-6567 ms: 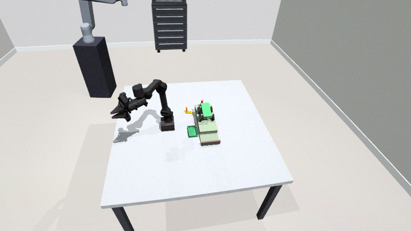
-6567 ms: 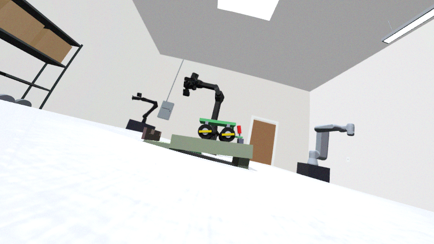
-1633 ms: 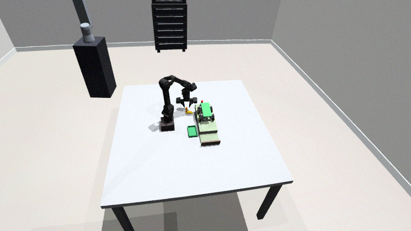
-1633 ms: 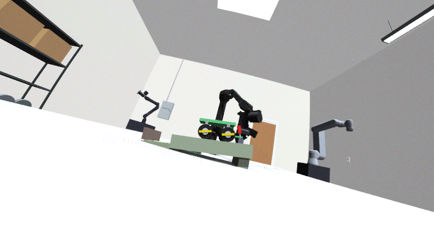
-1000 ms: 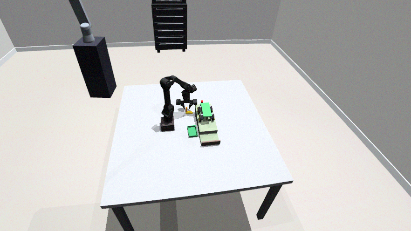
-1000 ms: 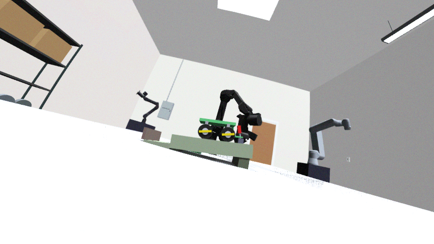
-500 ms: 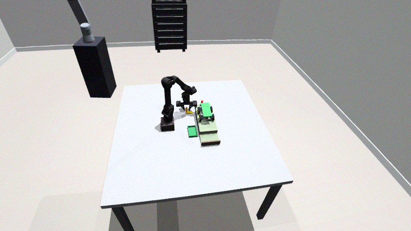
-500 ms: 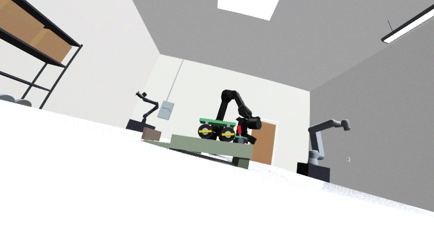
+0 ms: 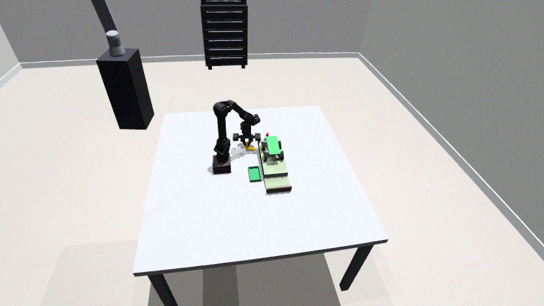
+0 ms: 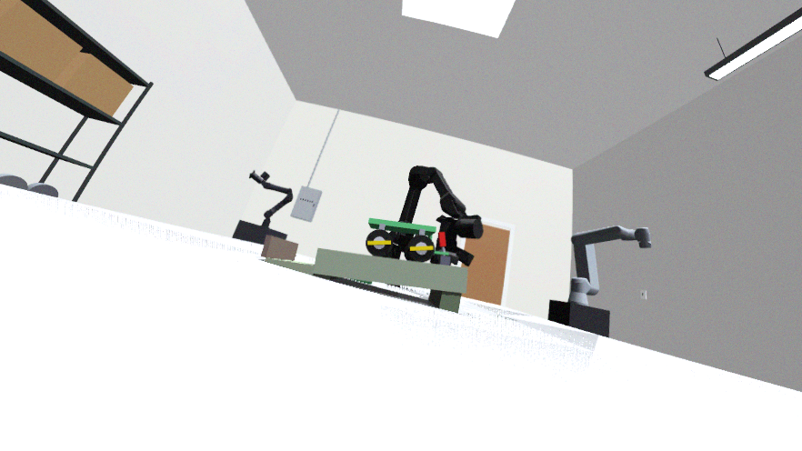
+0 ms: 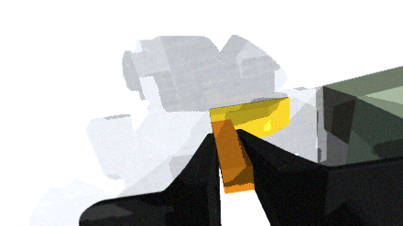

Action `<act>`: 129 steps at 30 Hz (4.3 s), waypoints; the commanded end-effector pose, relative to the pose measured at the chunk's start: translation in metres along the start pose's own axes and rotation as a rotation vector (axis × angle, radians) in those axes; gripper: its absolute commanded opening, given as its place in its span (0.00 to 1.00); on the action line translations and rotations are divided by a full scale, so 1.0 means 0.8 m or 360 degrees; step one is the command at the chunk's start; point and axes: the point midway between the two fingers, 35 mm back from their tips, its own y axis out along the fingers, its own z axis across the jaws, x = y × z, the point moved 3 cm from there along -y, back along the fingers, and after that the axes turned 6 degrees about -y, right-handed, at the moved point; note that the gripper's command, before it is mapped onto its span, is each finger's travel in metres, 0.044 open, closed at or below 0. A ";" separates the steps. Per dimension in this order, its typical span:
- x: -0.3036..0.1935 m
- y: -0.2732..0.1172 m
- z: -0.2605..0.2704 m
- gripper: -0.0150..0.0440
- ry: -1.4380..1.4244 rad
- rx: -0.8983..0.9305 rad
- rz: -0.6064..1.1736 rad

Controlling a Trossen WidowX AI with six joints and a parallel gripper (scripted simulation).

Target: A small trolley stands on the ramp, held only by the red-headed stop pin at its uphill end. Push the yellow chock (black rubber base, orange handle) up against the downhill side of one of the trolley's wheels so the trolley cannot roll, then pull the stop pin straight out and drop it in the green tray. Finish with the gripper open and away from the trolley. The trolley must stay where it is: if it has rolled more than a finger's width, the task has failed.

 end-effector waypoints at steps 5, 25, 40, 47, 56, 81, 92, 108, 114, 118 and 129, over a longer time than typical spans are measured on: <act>-0.002 -0.033 0.001 0.25 0.0006 -0.0003 -0.0011; -0.004 -0.117 0.002 0.25 0.0006 -0.0003 -0.0011; 0.000 -0.179 0.000 0.25 0.0006 -0.0004 -0.0011; 0.000 -0.181 0.000 0.25 0.0015 -0.0004 -0.0011; 0.000 -0.181 0.000 0.25 0.0451 -0.0003 -0.0011; 0.000 -0.181 0.000 0.25 0.1811 0.0003 -0.0012; 0.000 -0.181 0.000 0.25 0.2389 0.0006 -0.0012; 0.000 -0.181 0.000 0.25 0.3260 0.0008 -0.0011; 0.000 -0.181 0.000 0.25 0.3591 0.0009 -0.0011; 0.000 -0.181 0.000 0.25 0.3812 0.0011 -0.0010; 0.000 -0.181 0.000 0.25 0.4420 0.0014 -0.0008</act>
